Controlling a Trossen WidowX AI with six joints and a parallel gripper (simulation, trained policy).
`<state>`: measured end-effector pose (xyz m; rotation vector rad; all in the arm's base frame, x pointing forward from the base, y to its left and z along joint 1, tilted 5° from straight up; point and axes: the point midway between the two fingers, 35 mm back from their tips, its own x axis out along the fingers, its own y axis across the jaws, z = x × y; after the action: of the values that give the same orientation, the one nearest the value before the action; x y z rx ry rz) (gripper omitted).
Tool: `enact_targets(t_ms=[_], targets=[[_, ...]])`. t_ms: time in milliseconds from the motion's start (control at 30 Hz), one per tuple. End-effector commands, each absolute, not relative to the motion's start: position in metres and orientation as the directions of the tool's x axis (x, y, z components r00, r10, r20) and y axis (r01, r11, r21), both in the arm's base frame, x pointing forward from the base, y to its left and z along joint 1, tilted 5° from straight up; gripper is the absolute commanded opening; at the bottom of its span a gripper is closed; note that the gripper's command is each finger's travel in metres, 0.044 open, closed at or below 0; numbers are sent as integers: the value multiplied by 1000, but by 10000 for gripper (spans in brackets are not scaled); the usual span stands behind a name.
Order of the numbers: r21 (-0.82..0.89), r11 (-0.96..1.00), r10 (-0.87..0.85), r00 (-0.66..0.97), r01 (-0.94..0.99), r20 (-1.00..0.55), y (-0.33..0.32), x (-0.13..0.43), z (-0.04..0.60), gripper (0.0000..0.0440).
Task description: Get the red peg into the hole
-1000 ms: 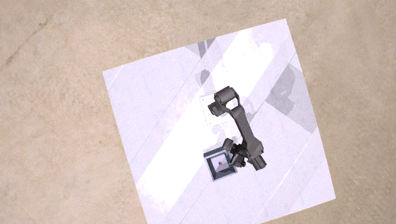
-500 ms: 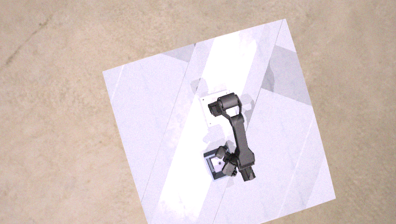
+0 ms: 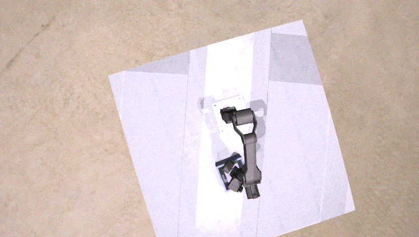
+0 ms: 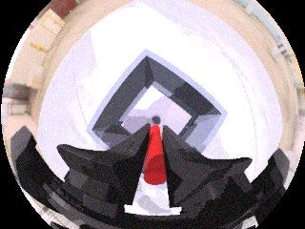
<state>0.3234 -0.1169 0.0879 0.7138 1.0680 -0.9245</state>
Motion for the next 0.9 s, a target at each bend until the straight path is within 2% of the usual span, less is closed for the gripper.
enact_targets(t_ms=[0,100,267,367,767,800,867], targets=[[49,452,-261,185,891,-947,-120,327,77,4],[36,457,-254,169,889,-952,-123,329,67,28],[6,479,-247,142,878,-958,-128,330,54,140],[-13,490,-251,127,871,-960,-132,333,51,150],[-18,519,-301,164,854,-939,-163,365,61,423],[-11,521,-308,176,853,-935,-165,369,63,440],[-1,521,-321,194,854,-927,-170,375,67,440]])
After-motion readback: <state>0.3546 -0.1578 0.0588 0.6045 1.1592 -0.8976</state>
